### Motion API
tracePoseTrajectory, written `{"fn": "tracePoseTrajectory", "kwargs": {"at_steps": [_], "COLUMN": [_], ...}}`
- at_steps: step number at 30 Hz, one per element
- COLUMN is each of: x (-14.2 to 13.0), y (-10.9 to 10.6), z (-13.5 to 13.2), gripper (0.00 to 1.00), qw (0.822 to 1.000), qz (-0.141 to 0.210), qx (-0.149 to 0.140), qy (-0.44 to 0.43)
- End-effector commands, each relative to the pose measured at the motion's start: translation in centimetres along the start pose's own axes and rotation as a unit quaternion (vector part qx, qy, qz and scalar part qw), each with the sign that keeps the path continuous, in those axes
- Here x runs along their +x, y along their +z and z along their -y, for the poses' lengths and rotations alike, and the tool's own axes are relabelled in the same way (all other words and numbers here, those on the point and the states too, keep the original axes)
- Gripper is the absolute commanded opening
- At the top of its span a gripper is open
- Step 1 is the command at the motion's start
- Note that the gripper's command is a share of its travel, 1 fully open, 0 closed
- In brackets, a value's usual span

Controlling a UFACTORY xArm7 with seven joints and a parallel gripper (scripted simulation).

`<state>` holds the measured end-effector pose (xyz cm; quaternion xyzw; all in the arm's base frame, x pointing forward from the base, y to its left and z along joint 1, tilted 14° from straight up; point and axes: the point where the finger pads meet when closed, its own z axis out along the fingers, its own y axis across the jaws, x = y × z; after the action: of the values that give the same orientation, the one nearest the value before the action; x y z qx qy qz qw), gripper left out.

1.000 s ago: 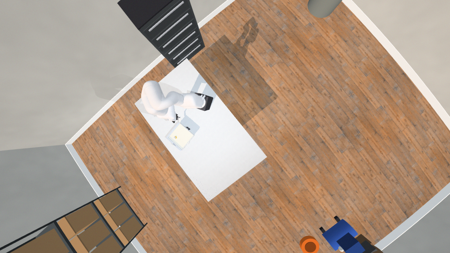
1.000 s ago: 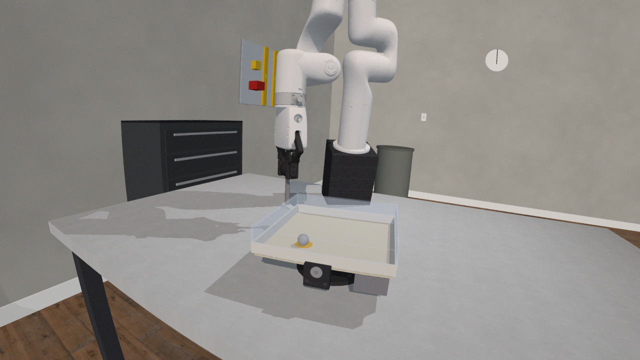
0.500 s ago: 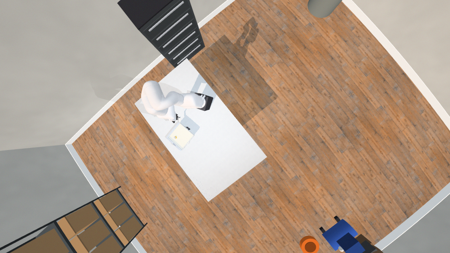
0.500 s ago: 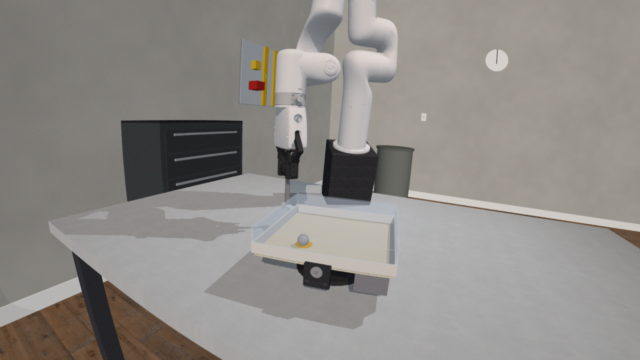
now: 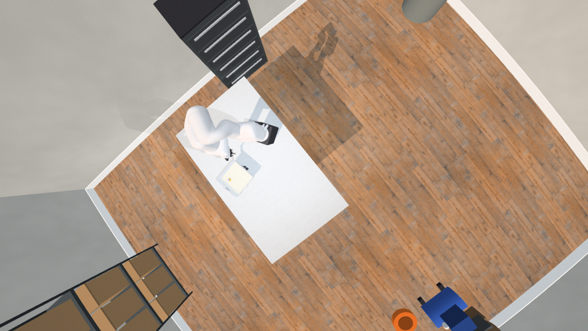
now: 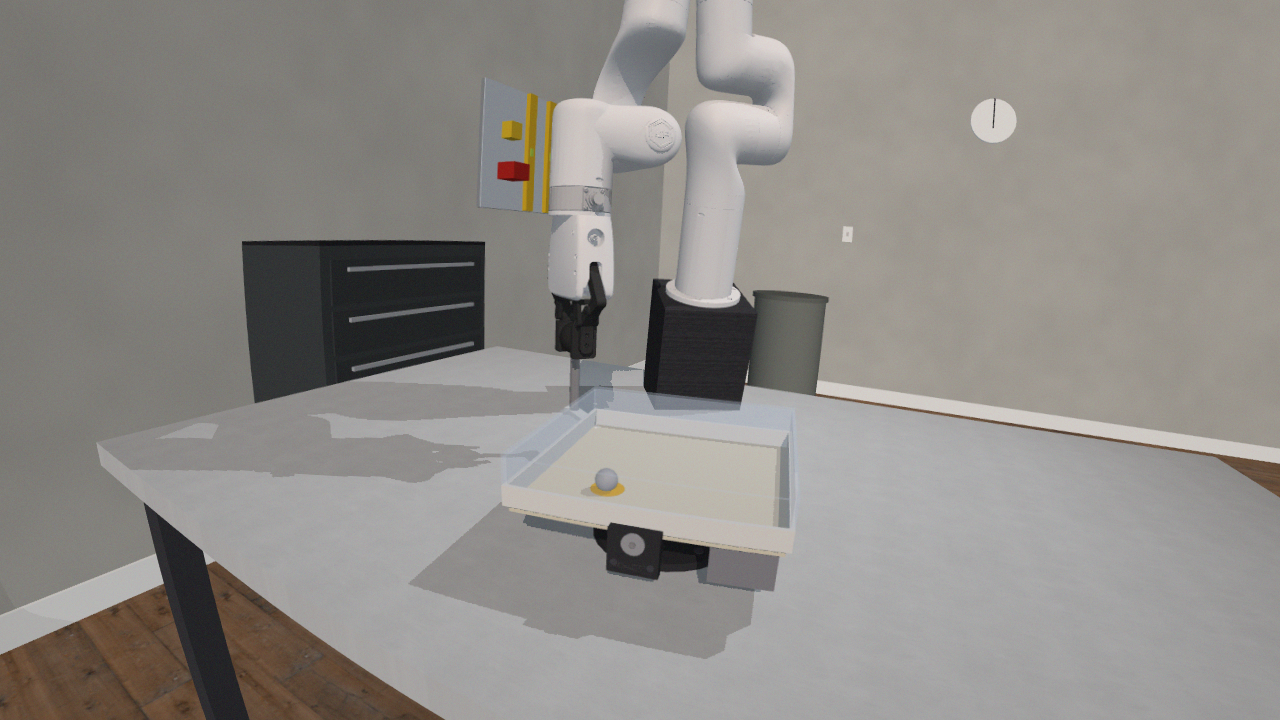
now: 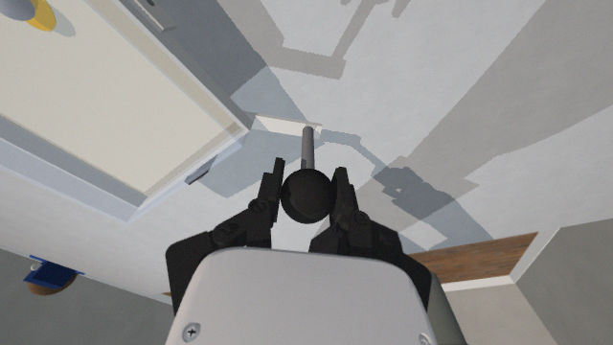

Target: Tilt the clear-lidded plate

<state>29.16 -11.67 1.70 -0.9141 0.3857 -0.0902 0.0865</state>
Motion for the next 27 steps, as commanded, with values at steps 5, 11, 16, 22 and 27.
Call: {"fn": "tracePoseTrajectory", "kwargs": {"at_steps": [5, 11, 16, 22, 27], "x": [-0.08, -0.09, 0.09, 0.18, 0.18], "y": [-0.18, -0.19, -0.12, -0.03, -0.01], "z": [0.13, 0.14, 0.10, 0.06, 0.06], "gripper": [0.00, 0.00, 0.00, 0.00, 0.00], "qw": [1.000, 1.000, 1.000, 1.000, 1.000], "qz": [-0.001, -0.001, -0.001, -0.001, -0.001], "qx": [0.001, 0.001, 0.001, 0.001, 0.001], "qy": [0.000, 0.000, 0.000, 0.000, 0.000]}}
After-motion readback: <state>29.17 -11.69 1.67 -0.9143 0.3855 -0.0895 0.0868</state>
